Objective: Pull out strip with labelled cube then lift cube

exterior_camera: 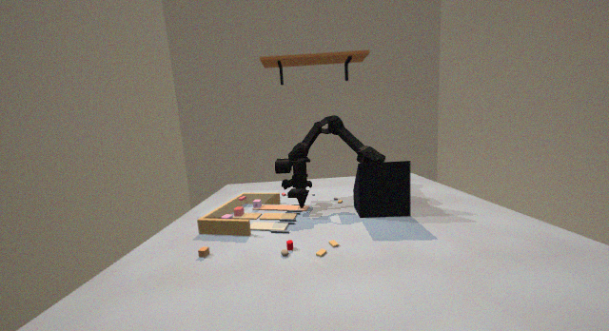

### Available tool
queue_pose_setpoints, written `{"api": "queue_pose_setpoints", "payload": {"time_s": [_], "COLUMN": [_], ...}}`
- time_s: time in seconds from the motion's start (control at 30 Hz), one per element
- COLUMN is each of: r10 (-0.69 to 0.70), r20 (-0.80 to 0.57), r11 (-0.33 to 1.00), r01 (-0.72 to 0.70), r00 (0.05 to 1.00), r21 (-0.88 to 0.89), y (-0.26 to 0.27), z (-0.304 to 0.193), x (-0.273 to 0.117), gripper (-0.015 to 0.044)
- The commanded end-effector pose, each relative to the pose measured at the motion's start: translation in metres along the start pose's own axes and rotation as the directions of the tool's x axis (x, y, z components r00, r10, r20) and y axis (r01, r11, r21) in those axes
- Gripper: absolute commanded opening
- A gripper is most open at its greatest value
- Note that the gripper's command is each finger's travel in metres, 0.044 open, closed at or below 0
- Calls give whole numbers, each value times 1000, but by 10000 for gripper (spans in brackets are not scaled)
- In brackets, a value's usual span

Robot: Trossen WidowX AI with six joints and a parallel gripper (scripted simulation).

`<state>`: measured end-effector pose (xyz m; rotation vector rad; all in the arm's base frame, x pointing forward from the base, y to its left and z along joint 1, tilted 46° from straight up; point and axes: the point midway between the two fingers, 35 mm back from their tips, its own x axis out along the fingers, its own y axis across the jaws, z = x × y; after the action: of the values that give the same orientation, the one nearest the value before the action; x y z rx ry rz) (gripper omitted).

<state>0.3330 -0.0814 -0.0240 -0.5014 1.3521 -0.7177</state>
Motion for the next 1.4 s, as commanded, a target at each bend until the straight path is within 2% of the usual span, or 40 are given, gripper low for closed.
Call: {"api": "queue_pose_setpoints", "payload": {"time_s": [0.0,1.37], "r10": [-5,-5], "r20": [-11,-14], "r11": [1000,1000], "r01": [5,5], "r00": [1000,1000], "r21": [-4,-7], "y": [0,-2], "z": [-11,-75], "x": [3,3], "gripper": [0,0]}}
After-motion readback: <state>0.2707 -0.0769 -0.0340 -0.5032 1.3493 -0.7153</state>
